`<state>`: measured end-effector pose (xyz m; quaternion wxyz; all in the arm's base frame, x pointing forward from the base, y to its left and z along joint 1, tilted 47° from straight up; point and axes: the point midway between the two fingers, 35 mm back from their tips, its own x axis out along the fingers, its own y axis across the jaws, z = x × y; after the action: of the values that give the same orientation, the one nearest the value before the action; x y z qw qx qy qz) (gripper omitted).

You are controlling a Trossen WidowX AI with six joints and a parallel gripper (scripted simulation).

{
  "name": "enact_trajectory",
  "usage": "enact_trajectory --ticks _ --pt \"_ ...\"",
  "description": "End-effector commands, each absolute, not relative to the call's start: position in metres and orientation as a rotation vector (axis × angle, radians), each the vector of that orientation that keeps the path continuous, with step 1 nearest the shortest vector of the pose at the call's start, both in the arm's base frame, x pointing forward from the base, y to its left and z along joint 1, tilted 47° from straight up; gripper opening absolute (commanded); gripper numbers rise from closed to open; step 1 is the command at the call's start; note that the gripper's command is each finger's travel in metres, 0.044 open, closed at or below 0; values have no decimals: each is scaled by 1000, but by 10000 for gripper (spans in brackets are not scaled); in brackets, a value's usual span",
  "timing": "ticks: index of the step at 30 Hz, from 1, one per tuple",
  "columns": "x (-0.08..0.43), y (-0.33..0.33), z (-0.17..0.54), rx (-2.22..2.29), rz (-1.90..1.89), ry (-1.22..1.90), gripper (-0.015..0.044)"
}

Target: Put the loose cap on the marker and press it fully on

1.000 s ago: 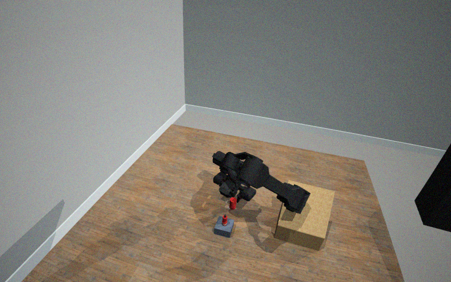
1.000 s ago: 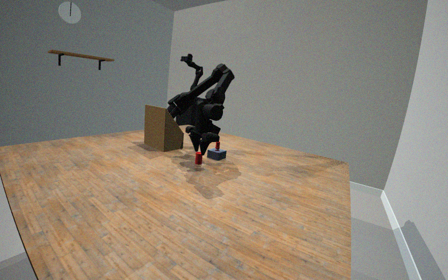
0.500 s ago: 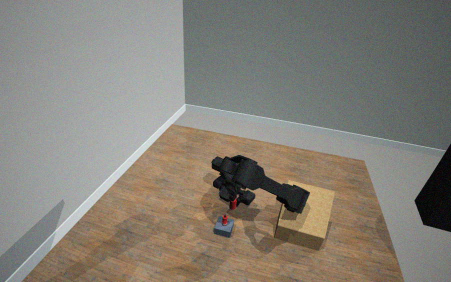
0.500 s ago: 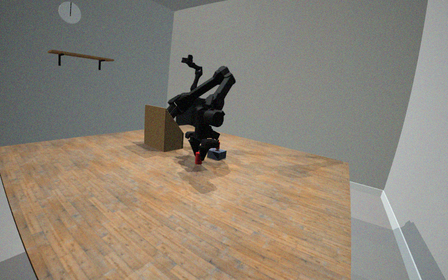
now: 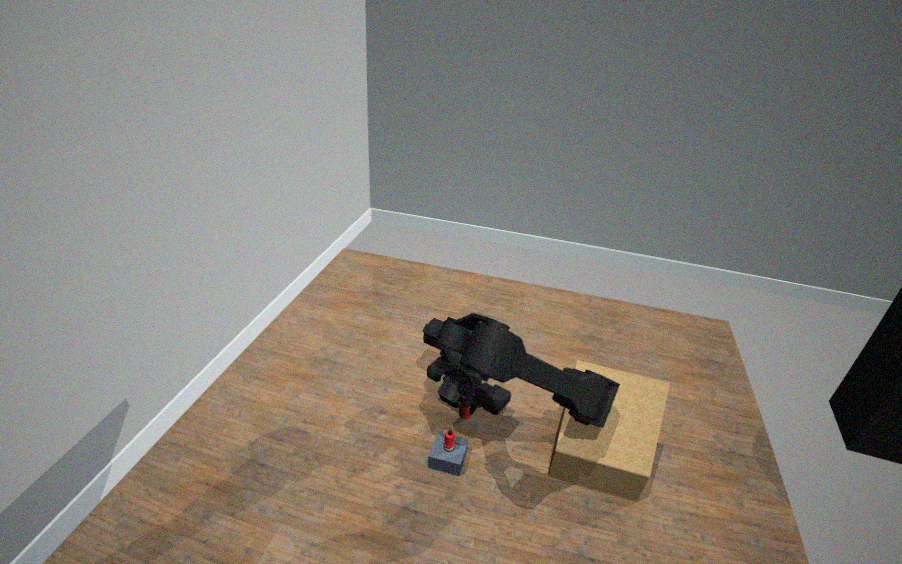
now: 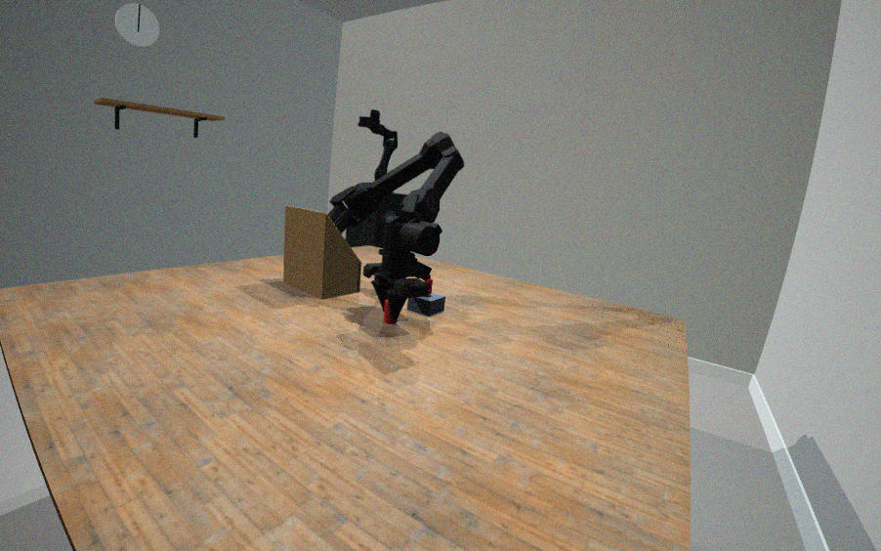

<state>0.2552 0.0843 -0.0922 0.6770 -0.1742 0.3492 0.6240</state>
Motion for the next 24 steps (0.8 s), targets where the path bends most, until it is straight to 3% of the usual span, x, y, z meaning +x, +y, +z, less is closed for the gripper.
enact_trajectory --ticks 1,4,8,24 --pt "254 85 -92 -384 1401 787 125" --pt "255 85 -92 -384 1401 787 105" --pt "256 80 -89 -385 1400 788 0" --pt "258 50 -62 -388 1398 790 0"
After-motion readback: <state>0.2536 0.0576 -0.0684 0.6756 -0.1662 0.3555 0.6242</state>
